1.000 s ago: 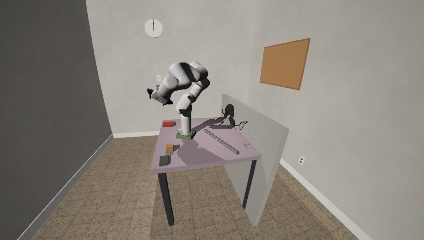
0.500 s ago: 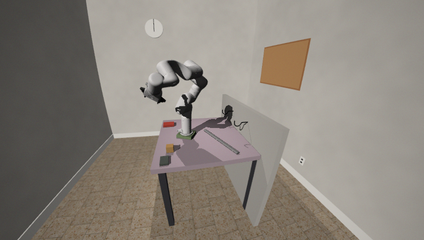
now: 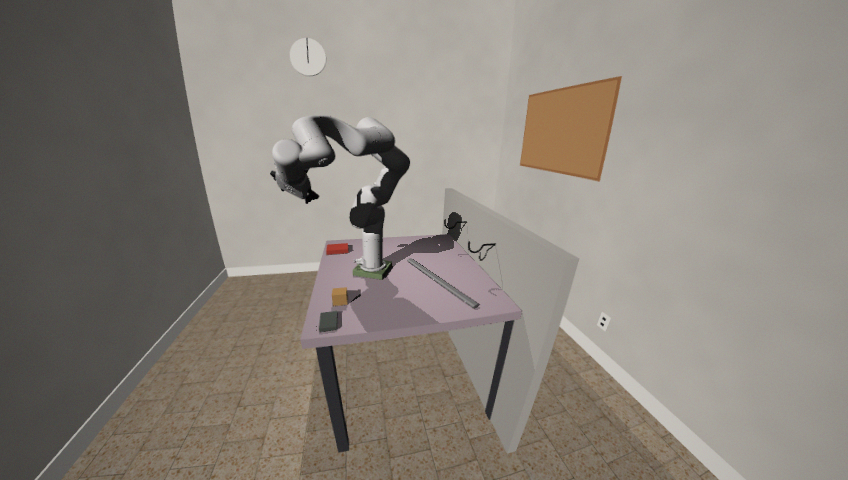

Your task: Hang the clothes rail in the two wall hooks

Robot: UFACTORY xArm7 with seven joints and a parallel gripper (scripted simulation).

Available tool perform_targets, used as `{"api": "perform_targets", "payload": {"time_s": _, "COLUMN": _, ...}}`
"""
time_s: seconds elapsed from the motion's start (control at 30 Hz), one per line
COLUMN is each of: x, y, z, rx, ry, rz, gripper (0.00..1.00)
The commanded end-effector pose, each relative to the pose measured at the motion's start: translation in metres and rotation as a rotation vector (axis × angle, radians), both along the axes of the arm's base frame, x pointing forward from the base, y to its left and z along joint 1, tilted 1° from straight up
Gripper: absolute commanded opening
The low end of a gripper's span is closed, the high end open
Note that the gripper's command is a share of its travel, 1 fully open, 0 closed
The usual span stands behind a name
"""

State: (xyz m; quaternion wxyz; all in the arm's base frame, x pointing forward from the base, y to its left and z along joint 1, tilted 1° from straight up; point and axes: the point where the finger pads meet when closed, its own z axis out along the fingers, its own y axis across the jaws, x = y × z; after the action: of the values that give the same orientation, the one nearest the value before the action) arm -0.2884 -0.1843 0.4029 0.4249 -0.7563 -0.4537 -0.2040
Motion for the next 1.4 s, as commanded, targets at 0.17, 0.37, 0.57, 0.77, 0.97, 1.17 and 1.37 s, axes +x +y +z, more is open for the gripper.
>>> {"api": "perform_targets", "payload": {"time_s": 0.17, "x": -0.018, "y": 0.036, "z": 0.003, "rx": -0.019, "ry": -0.018, "rz": -0.068, "gripper": 1.00}}
{"api": "perform_targets", "payload": {"time_s": 0.37, "x": -0.028, "y": 0.065, "z": 0.005, "rx": -0.037, "ry": -0.035, "rz": -0.127, "gripper": 1.00}}
{"api": "perform_targets", "payload": {"time_s": 0.57, "x": -0.034, "y": 0.084, "z": 0.006, "rx": -0.048, "ry": -0.043, "rz": -0.158, "gripper": 1.00}}
{"api": "perform_targets", "payload": {"time_s": 0.77, "x": -0.038, "y": 0.104, "z": 0.007, "rx": -0.068, "ry": -0.057, "rz": -0.216, "gripper": 1.00}}
{"api": "perform_targets", "payload": {"time_s": 0.97, "x": -0.043, "y": 0.126, "z": 0.008, "rx": -0.067, "ry": -0.057, "rz": -0.216, "gripper": 1.00}}
{"api": "perform_targets", "payload": {"time_s": 1.17, "x": -0.044, "y": 0.155, "z": 0.009, "rx": -0.101, "ry": -0.076, "rz": -0.303, "gripper": 1.00}}
{"api": "perform_targets", "payload": {"time_s": 1.37, "x": -0.045, "y": 0.173, "z": 0.009, "rx": -0.101, "ry": -0.076, "rz": -0.303, "gripper": 1.00}}
